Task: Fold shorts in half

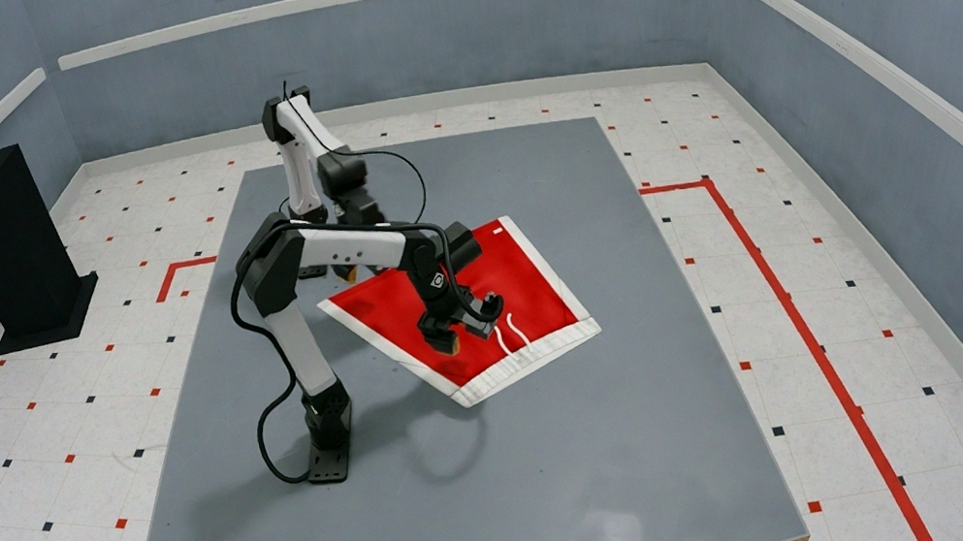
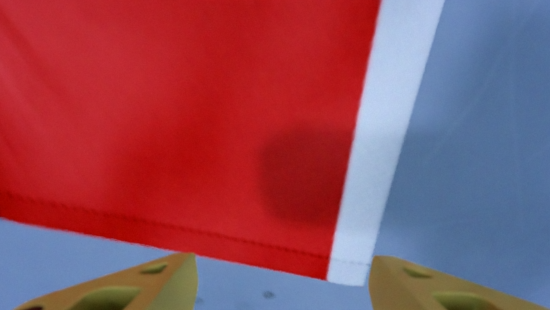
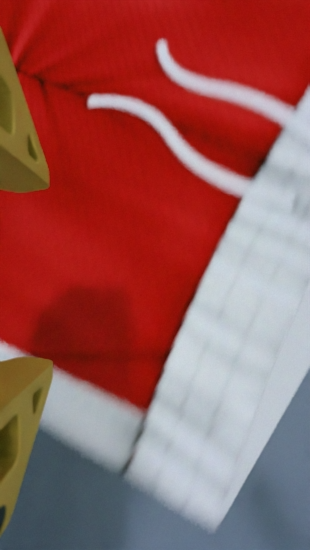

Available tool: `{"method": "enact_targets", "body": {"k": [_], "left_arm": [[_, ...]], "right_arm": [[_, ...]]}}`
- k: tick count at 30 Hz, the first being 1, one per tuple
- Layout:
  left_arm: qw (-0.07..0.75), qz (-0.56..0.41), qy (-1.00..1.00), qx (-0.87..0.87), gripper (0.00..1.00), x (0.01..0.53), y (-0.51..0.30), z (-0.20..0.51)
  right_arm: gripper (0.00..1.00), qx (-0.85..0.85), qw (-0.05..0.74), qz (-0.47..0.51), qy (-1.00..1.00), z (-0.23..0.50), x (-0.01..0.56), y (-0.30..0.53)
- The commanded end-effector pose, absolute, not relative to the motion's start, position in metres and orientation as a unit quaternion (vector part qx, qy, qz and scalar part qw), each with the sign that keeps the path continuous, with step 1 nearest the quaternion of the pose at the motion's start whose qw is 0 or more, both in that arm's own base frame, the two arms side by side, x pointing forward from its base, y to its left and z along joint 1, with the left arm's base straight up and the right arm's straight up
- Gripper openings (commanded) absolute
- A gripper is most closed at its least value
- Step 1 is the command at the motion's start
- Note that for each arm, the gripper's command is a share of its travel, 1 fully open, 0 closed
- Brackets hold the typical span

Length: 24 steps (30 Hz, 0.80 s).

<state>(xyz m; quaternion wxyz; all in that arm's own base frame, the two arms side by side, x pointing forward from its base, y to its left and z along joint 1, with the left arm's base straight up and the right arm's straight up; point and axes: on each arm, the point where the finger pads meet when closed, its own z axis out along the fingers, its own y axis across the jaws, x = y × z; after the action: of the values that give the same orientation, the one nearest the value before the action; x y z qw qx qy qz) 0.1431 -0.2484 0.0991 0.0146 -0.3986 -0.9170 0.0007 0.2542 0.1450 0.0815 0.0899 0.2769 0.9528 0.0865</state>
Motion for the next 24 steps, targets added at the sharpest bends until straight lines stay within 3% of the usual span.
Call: {"method": "enact_targets", "body": {"k": [1, 7, 15, 24], "left_arm": [[-0.022, -0.002, -0.925, -0.380, 0.57, 0.123, -0.255, 0.104], [-0.047, -0.012, -0.921, -0.387, 0.57, 0.088, -0.258, 0.099], [-0.025, -0.023, -0.907, -0.420, 0.57, 0.082, -0.260, 0.102], [-0.013, -0.028, -0.904, -0.426, 0.57, 0.076, -0.254, 0.058]], "right_arm": [[0.57, 0.344, 0.047, 0.064, 0.935, 0.105, 0.232, 0.127], [0.57, 0.421, 0.004, 0.029, 0.906, 0.112, 0.210, 0.104], [0.57, 0.396, 0.027, 0.053, 0.916, 0.115, 0.221, 0.112], [0.57, 0.399, 0.016, 0.021, 0.916, 0.063, 0.214, 0.102]]}}
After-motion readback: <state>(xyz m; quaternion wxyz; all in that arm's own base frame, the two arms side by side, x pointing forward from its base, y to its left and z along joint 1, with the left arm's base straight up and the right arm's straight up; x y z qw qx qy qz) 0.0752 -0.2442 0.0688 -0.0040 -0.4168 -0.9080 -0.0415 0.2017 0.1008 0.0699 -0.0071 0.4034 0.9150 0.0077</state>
